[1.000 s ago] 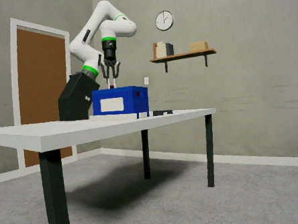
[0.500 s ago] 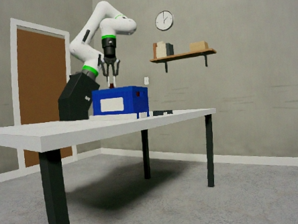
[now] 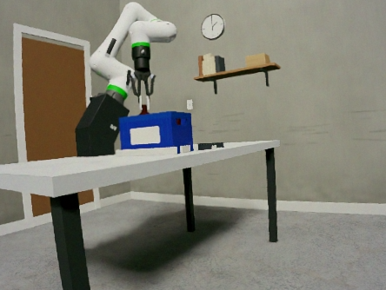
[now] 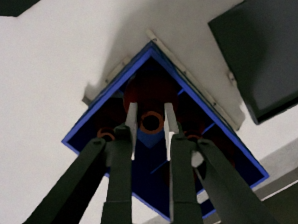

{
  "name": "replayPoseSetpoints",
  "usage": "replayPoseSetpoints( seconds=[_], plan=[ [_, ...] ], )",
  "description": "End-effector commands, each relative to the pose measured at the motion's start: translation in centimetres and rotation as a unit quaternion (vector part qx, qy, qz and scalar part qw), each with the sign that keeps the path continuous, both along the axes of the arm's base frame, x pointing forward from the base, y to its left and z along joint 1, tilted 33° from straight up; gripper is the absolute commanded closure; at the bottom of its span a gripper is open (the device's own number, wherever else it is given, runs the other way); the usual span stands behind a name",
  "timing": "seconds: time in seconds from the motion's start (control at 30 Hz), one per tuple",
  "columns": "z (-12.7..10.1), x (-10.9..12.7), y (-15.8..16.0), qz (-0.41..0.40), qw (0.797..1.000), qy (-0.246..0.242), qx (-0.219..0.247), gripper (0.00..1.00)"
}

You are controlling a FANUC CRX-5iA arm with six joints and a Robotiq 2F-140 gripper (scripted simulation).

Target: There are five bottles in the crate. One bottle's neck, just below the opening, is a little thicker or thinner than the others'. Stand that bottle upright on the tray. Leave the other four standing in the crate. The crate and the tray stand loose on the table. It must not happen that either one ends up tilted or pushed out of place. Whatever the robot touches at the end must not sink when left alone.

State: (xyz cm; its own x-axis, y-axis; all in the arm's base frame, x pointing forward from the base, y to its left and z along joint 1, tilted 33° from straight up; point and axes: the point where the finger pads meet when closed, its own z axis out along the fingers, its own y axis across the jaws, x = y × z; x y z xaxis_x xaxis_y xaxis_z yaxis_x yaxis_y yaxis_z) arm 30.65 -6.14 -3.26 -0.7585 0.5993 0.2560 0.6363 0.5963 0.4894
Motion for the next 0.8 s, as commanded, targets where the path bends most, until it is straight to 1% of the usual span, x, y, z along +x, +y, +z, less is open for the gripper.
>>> replayPoseSetpoints(
  seconds=[0.0,0.77],
  plan=[
    [0.18,0.0,-0.16,0.0,1.0,0.0,-0.001,0.9],
    [0.57,-0.07,-0.41,0.0,1.0,0.0,-0.001,0.9]
  ],
)
